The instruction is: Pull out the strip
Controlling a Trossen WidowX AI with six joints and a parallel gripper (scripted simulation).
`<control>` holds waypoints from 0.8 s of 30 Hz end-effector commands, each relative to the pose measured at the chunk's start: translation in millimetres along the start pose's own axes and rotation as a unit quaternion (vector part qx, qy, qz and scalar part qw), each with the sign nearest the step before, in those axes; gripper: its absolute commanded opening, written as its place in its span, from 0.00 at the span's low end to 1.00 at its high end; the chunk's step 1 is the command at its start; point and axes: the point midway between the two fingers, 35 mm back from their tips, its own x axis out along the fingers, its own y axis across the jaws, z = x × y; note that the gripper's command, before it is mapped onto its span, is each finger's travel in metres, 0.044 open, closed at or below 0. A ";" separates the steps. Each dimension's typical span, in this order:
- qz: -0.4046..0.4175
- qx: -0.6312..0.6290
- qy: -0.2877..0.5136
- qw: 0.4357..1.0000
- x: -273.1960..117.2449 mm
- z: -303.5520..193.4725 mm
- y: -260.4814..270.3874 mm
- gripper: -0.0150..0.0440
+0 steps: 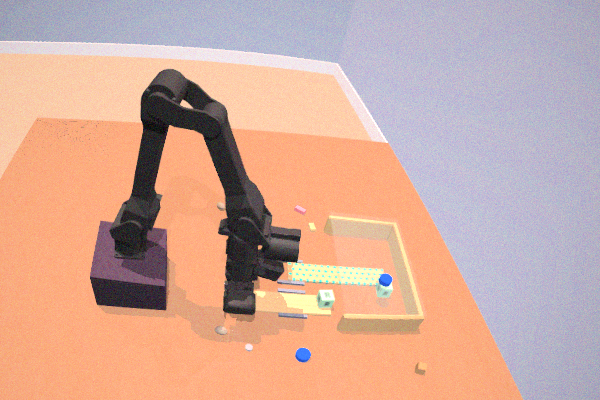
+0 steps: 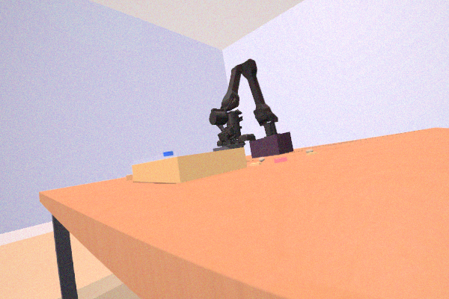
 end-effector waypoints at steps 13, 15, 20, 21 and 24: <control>0.003 -0.003 0.017 1.000 4.2 -29.4 1.9 0.25; 0.003 -0.003 0.017 1.000 4.2 -29.4 1.9 0.25; 0.003 -0.003 0.017 1.000 4.2 -29.4 1.9 0.25; 0.003 -0.003 0.017 1.000 4.2 -29.4 1.9 0.25; 0.003 -0.003 0.017 1.000 4.2 -29.4 1.9 0.25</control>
